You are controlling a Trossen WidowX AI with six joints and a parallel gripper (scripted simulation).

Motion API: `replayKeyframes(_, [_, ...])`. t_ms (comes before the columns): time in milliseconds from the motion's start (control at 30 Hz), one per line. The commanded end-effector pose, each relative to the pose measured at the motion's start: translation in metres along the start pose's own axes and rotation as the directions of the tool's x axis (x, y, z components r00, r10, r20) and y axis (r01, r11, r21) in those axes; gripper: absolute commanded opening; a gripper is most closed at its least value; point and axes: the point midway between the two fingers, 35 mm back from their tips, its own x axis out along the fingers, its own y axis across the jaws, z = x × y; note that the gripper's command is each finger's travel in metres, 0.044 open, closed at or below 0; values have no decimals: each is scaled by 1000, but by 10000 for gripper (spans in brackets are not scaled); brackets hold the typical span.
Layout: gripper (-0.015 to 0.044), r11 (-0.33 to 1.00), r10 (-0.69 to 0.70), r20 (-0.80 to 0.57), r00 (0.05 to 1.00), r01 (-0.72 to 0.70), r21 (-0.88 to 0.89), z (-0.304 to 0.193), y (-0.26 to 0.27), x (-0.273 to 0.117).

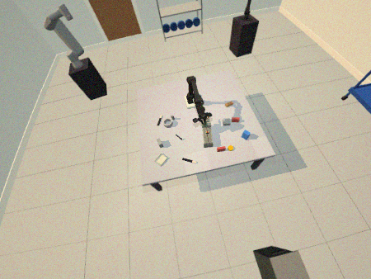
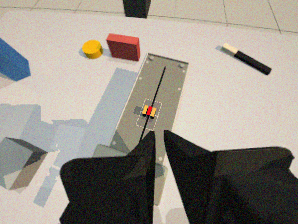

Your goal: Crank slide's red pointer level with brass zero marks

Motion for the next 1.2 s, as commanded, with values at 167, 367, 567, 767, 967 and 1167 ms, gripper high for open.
replayKeyframes(167, [0, 1000, 0, 0, 1000, 0, 0, 0, 0, 0])
replayKeyframes(367, [0, 1000, 1, 0, 1000, -1, 0, 0, 0, 0])
replayKeyframes(567, [26, 1000, 1, 0, 1000, -1, 0, 0, 0, 0])
replayKeyframes(767, [184, 1000, 1, 0, 1000, -1, 0, 0, 0, 0])
replayKeyframes(967, [341, 1000, 1, 0, 1000, -1, 0, 0, 0, 0])
replayKeyframes(1167, [414, 1000, 1, 0, 1000, -1, 0, 0, 0, 0])
